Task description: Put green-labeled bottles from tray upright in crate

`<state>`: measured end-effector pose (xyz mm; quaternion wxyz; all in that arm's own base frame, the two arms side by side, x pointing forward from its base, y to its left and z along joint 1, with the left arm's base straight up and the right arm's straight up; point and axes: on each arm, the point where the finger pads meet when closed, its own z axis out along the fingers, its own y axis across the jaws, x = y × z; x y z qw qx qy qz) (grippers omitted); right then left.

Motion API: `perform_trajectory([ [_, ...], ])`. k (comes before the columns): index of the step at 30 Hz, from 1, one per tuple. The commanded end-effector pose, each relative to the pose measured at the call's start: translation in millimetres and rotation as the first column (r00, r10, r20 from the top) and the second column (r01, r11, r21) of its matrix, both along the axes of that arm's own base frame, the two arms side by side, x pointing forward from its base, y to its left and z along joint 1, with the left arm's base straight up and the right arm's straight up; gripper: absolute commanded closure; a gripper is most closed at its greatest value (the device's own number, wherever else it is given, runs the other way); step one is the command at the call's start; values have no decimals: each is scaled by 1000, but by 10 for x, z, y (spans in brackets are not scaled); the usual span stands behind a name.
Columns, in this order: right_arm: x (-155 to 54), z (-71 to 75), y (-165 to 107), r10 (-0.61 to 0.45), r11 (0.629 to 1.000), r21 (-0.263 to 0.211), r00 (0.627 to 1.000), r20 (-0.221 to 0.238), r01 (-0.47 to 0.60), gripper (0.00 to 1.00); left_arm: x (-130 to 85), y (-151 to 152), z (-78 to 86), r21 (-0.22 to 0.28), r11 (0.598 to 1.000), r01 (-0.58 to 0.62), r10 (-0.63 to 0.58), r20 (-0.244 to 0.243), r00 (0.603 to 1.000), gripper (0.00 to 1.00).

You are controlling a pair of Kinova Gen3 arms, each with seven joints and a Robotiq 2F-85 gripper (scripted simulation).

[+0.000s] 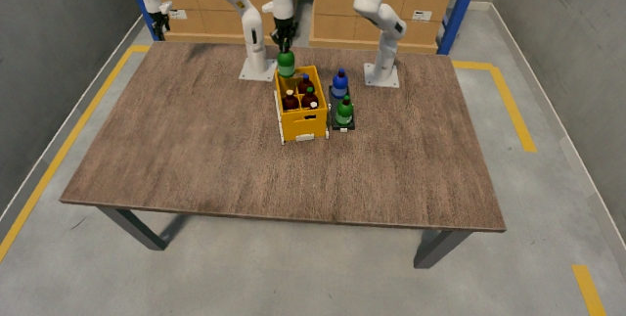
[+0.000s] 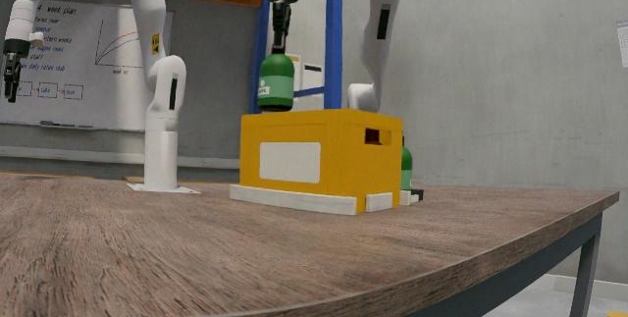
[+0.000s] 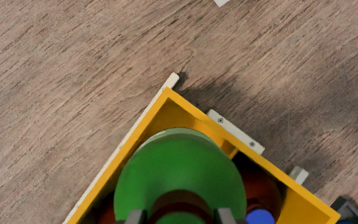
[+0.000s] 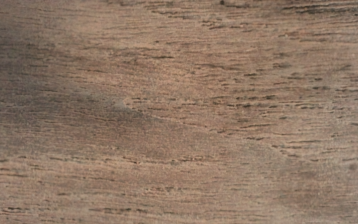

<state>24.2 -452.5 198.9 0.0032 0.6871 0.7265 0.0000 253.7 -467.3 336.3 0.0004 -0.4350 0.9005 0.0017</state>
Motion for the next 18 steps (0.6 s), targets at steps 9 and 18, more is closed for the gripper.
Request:
perform_trajectory([
  [9, -23, 12, 30, -7, 1000, 4, 1000, -5, 7, 2, 7, -10, 13, -3, 1000, 3, -3, 4, 1000, 638],
  [18, -23, 12, 30, -7, 1000, 4, 1000, -5, 7, 2, 13, -20, -32, -8, 1000, -4, 4, 5, 1000, 638],
])
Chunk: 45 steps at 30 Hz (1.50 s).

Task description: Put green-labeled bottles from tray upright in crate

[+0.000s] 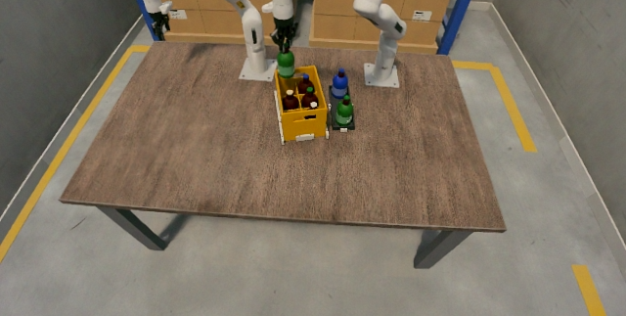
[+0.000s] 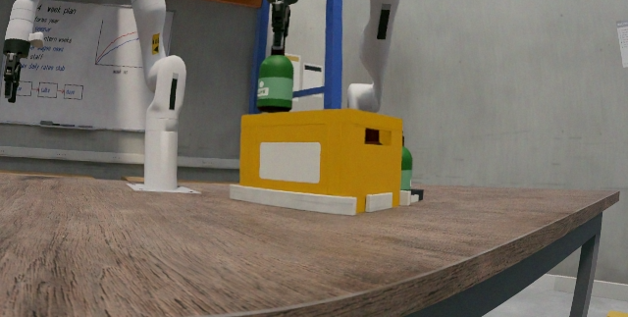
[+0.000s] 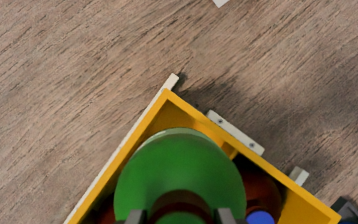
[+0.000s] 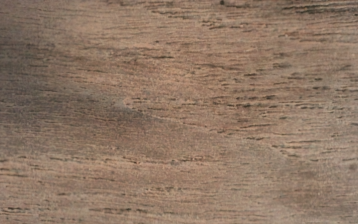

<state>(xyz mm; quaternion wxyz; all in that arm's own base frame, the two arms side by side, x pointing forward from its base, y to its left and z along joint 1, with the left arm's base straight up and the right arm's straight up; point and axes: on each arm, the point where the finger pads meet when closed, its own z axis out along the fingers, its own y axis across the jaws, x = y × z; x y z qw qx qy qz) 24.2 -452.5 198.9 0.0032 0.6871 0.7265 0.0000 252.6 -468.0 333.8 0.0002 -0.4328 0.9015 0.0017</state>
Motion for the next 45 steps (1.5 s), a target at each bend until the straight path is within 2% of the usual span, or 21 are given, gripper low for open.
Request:
perform_trajectory([
  [1, -23, 12, 30, -7, 1000, 4, 1000, -5, 7, 2, 24, -14, -14, -8, 1000, -9, 9, 5, 1000, 638],
  [33, -23, 12, 30, -7, 1000, 4, 1000, -5, 7, 2, 24, -15, -313, -6, 1000, -9, 9, 5, 1000, 638],
  [45, -23, 12, 30, -7, 1000, 4, 1000, -5, 7, 2, 27, -4, -352, -2, 1000, -10, 10, 5, 1000, 638],
])
